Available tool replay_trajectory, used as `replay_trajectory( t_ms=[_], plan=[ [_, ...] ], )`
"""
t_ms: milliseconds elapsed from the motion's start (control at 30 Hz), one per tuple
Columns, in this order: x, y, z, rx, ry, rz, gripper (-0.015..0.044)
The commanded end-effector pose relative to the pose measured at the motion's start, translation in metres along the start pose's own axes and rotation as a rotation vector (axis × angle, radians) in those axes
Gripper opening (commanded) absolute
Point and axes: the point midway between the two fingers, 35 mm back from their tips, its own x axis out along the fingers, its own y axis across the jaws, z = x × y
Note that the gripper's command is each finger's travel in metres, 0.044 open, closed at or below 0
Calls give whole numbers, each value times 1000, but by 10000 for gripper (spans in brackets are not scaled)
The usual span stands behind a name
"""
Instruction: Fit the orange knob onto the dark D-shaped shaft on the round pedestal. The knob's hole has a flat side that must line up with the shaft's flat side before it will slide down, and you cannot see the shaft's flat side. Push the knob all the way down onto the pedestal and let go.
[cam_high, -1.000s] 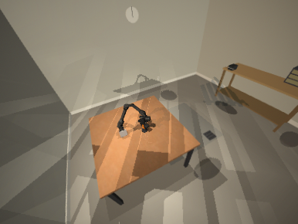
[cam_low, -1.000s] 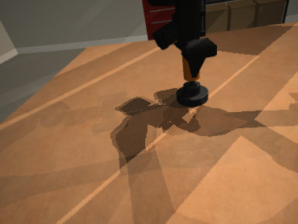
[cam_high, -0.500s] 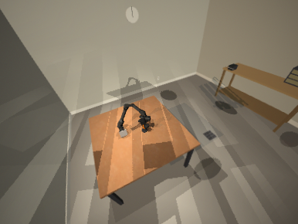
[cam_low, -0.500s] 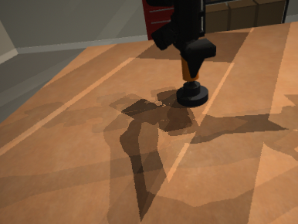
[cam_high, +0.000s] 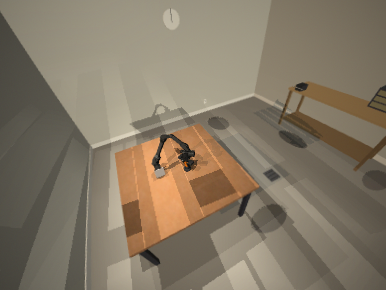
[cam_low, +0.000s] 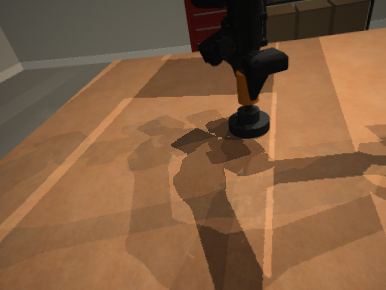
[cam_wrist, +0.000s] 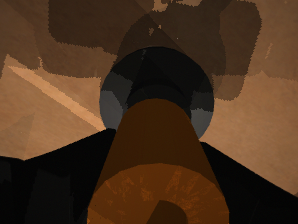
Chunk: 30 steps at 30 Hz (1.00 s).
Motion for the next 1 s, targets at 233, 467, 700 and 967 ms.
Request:
replay_trajectory(
  t_ms=[233,467,700,967],
  plan=[
    [0,-1,2,-55,-2,-4,0],
    [2,0,0,-55,-2,-4,0],
    [-1,-1,1,-55,-2,-4,0],
    [-2,-1,2,-178,-2,-4,0]
  ],
)
